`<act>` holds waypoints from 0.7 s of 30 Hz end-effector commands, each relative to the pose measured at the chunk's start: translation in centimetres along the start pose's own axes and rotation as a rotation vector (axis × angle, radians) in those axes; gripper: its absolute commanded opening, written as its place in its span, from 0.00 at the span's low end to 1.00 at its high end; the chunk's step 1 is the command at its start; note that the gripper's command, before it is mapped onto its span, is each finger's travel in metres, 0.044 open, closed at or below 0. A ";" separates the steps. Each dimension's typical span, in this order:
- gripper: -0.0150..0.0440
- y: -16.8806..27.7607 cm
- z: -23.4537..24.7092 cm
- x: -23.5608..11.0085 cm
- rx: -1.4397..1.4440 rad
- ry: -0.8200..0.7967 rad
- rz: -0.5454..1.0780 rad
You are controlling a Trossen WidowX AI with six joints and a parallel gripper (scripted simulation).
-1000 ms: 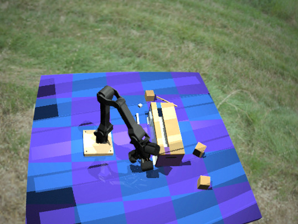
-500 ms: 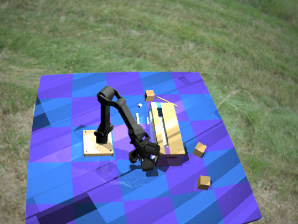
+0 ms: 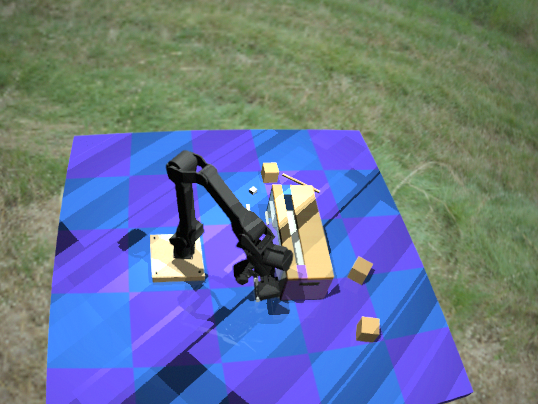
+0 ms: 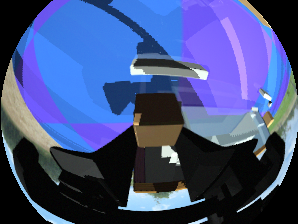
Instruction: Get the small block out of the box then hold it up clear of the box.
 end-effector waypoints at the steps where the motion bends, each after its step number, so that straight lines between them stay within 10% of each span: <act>1: 0.25 0.3 -0.2 -0.9 0.019 -0.006 0.008; 21: 0.25 1.8 -4.4 -10.4 0.427 -0.185 0.097</act>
Point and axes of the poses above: the point midway between the two fingers, 35 mm back from their tips, its own x axis out along the fingers, its own z axis across the jaws, y = z × x, the point moved 4 cm from there along -x, back along the fingers, and after that the axes turned 1 degree about x, right-handed, at the moved point
